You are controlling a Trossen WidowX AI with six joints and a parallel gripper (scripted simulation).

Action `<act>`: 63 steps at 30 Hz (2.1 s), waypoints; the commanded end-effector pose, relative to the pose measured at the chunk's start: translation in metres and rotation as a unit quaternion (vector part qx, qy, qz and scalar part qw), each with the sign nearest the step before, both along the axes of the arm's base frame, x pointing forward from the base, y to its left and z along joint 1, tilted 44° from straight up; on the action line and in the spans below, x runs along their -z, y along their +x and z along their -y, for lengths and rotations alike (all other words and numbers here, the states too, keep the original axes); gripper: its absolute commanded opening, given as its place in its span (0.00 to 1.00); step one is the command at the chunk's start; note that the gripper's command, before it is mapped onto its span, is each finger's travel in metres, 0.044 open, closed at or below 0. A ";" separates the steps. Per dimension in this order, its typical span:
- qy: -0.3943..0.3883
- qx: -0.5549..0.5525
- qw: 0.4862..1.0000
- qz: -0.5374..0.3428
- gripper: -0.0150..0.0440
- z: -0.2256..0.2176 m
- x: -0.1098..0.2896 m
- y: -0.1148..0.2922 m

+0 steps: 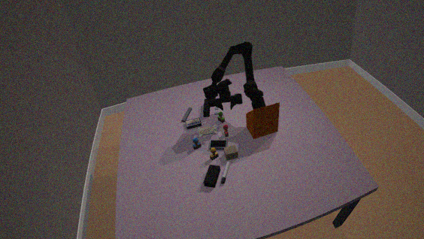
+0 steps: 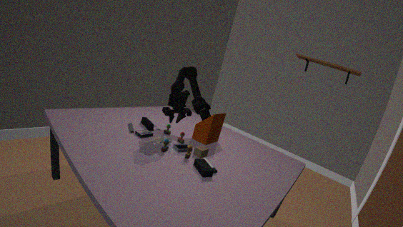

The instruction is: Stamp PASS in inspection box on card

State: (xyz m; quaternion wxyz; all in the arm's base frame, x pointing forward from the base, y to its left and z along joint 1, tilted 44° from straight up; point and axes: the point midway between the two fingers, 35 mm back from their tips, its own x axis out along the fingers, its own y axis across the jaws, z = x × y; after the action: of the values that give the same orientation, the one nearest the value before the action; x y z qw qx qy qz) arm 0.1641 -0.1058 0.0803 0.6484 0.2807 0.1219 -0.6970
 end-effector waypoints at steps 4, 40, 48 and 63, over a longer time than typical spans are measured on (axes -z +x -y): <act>0.045 -0.255 0.911 -0.322 0.62 -0.009 -0.009 0.018; 0.040 -0.522 0.619 -0.586 0.62 -0.015 -0.016 0.039; 0.041 -0.522 0.619 -0.585 0.62 -0.006 -0.006 0.041; 0.040 -0.522 0.619 -0.585 0.62 0.011 0.012 0.044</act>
State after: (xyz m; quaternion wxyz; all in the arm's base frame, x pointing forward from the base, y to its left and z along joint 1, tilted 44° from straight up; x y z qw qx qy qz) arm 0.2086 -0.1141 0.0729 0.6842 -0.2708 0.6272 -0.2552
